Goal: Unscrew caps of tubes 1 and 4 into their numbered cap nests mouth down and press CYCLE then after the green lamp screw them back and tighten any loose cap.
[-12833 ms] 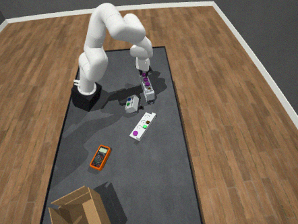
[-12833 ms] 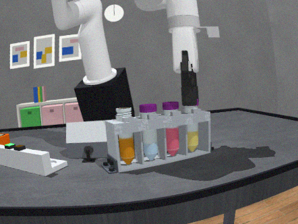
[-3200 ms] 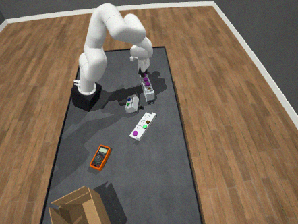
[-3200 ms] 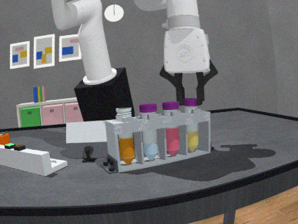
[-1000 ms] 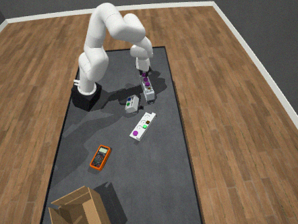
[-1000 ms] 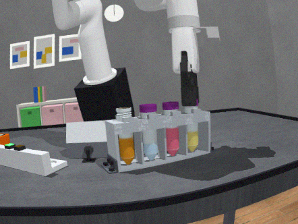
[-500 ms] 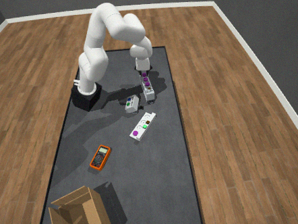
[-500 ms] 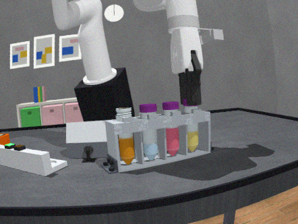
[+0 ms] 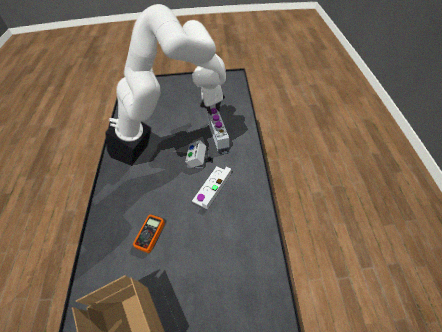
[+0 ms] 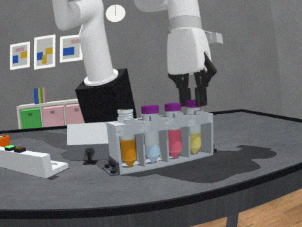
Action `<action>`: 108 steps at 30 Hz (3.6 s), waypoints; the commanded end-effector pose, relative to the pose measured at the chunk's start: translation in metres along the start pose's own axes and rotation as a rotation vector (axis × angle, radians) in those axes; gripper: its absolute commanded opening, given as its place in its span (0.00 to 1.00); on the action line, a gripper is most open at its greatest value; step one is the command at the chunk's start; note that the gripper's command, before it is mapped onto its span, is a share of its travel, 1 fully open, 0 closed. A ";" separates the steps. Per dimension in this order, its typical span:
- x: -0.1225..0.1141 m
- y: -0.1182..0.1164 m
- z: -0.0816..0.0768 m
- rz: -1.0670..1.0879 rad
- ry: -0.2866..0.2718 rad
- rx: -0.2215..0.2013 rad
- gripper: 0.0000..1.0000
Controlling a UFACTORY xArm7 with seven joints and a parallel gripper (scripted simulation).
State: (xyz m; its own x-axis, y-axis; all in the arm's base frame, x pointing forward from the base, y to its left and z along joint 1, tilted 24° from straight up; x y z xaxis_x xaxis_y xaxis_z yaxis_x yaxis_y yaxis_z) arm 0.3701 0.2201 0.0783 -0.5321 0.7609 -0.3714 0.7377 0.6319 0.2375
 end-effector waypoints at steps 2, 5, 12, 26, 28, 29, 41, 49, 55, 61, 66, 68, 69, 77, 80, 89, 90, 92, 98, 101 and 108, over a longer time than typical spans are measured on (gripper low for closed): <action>0.000 0.003 -0.002 -0.295 0.029 0.025 0.46; 0.000 0.003 -0.002 -0.335 0.030 0.024 0.46; 0.000 0.003 -0.002 -0.546 0.033 0.021 0.46; 0.000 0.003 -0.002 -0.546 0.033 0.021 0.00; 0.000 0.003 -0.002 -0.546 0.033 0.021 0.00; 0.000 0.003 -0.002 -0.546 0.033 0.021 0.00; 0.000 0.003 -0.001 -0.246 0.029 0.026 0.00; 0.000 0.003 -0.001 0.125 0.025 0.031 0.00; 0.000 0.003 -0.001 0.296 0.023 0.034 0.00; 0.000 0.003 0.000 0.595 0.019 0.038 0.00; 0.000 0.003 0.000 0.803 0.015 0.040 0.00; 0.000 0.003 0.000 0.886 0.014 0.041 0.00; 0.000 0.003 0.000 0.927 0.013 0.042 0.00; 0.000 0.003 0.000 1.025 0.009 0.039 0.00; 0.000 0.003 0.000 1.025 0.009 0.039 0.00; 0.000 0.003 0.000 1.025 0.009 0.039 0.46; 0.000 0.003 0.000 1.025 0.009 0.039 0.46; 0.000 0.003 0.000 1.025 0.009 0.039 0.46; 0.000 0.003 -0.002 0.865 0.011 0.038 0.46; 0.000 0.003 -0.002 0.745 0.014 0.037 0.46; 0.000 0.003 -0.002 0.545 0.017 0.035 0.46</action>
State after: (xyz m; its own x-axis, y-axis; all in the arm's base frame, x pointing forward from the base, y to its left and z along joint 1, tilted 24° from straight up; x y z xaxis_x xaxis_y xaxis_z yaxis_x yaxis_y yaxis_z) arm 0.3704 0.2202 0.0788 0.0627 0.9883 -0.1392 0.9150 -0.0012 0.4035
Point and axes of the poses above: the point where the finger pads meet when closed, its own z axis out along the fingers, its own y axis across the jaws, x = y × z, the point moved 3 cm from there along -z, back along the fingers, and after that the axes turned 6 degrees about -z, right-handed, at the moved point
